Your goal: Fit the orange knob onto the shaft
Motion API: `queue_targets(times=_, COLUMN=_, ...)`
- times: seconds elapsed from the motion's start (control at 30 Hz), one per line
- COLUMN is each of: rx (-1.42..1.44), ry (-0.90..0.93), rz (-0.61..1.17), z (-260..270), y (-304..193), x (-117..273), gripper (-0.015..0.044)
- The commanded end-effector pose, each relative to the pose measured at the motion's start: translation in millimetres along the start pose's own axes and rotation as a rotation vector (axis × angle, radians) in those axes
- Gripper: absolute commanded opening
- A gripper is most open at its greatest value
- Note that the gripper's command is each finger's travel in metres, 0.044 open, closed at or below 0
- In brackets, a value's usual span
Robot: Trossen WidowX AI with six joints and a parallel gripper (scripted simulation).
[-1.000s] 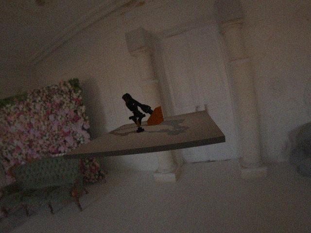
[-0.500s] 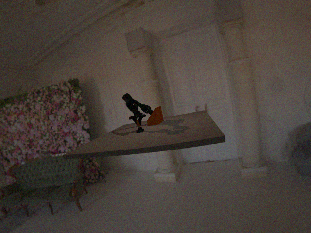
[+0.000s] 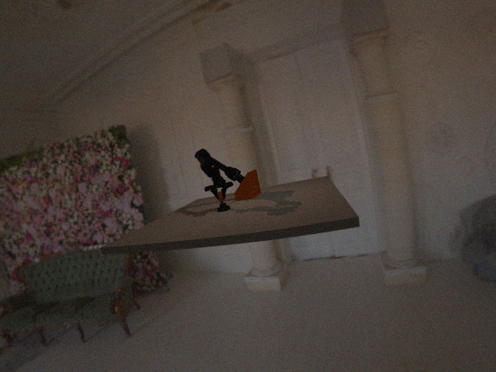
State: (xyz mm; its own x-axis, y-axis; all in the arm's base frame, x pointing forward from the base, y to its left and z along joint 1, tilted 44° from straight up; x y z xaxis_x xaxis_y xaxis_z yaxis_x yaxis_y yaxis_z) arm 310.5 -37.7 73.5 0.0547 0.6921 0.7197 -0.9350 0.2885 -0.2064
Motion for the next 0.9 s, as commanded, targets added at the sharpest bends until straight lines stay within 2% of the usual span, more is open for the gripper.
queue_targets(times=0.0, rx=0.024, ry=0.0, rz=0.007, z=-1.7, y=-4.7, x=0.7, gripper=0.0)
queue_targets(times=0.6, rx=0.015, ry=0.0, rz=0.006, z=-1.0, y=-3.9, x=1.9, gripper=0.0)
queue_targets(times=0.73, rx=-0.107, ry=0.0, rz=0.006, z=-0.8, y=-3.1, x=2.1, gripper=0.0)
queue_targets(times=0.87, rx=-0.36, ry=-0.001, rz=0.006, z=-0.4, y=-2.0, x=1.9, gripper=0.0)
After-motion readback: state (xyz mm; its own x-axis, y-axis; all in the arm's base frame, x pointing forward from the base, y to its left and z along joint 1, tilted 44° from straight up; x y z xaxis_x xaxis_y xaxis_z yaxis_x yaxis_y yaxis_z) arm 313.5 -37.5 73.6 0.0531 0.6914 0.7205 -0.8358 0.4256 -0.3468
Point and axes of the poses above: the point midway between the two fingers, 35 mm back from their tips, its own x axis back along the fingers, its own z axis across the jaws, y = z × x, the point moved 7 cm from there along x, back along the fingers, and after that the axes turned 15 degrees about -x, right-handed, at the moved point
